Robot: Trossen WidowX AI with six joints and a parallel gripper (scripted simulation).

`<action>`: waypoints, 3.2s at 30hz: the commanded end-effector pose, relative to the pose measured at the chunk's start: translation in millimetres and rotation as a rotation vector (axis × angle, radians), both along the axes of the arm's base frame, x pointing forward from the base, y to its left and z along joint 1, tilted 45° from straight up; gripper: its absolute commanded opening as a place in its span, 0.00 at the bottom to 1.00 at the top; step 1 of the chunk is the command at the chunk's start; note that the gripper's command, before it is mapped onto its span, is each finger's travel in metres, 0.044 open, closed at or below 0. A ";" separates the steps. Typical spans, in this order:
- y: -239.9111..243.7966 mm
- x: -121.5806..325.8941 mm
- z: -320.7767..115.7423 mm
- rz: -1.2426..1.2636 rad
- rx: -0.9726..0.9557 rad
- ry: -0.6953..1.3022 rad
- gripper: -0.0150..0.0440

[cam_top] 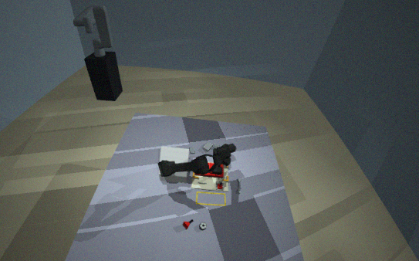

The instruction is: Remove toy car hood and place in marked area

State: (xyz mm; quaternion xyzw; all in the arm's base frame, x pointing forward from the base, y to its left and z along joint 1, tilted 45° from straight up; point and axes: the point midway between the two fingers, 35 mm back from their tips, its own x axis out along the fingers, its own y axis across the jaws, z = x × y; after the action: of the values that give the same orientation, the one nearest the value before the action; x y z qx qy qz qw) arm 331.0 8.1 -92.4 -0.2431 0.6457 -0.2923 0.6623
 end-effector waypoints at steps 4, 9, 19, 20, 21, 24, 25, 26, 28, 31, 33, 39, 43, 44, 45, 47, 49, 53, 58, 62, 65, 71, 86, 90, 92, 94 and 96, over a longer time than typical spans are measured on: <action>-0.4 0.0 -0.3 0.000 0.000 0.000 0.87; -0.4 0.0 -0.3 0.000 0.000 0.000 0.78; 0.8 0.1 0.7 0.000 0.000 0.000 0.50; 1.2 0.1 1.2 0.000 0.000 0.000 0.45; 1.7 0.1 1.6 0.000 0.000 0.000 0.41; 3.1 0.2 2.9 0.000 0.000 0.000 0.28; 3.6 0.2 3.4 0.000 0.001 0.000 0.25; 4.1 0.2 3.8 0.000 0.001 0.000 0.25; 5.0 0.3 4.7 0.000 0.001 0.000 0.25; 6.4 0.3 6.1 0.000 0.001 0.000 0.25; 7.4 0.4 7.0 0.000 0.001 0.000 0.25; 10.2 0.4 9.7 0.001 0.001 0.000 0.25; 12.1 0.4 11.6 0.001 0.001 0.000 0.25; 12.5 0.4 12.0 0.001 0.001 0.000 0.25; 13.0 0.4 12.5 0.001 0.002 0.000 0.25; 13.9 0.4 13.4 0.001 0.002 0.000 0.25; 14.9 0.4 14.4 0.001 0.002 0.000 0.25; 16.8 0.4 16.2 0.001 0.002 0.000 0.25; 19.2 0.3 18.6 0.001 0.002 0.000 0.25; 26.4 0.9 25.4 0.001 0.003 0.000 0.25; 36.3 1.2 35.1 0.001 0.004 0.001 0.25; 51.8 0.4 51.2 0.001 0.004 0.001 0.25; 16.3 5.4 81.3 -0.004 0.018 -0.003 0.25; 6.5 5.3 92.0 -0.014 0.026 -0.009 0.25; 1.5 5.0 97.3 -0.019 0.029 -0.013 0.25; -3.6 4.8 102.9 -0.017 0.029 -0.012 0.25; -8.8 4.5 108.5 -0.016 0.029 -0.012 0.25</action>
State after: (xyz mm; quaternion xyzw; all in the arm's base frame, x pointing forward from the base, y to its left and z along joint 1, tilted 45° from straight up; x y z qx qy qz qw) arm 337.2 9.0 6.7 -0.2240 0.6468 -0.2903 0.6687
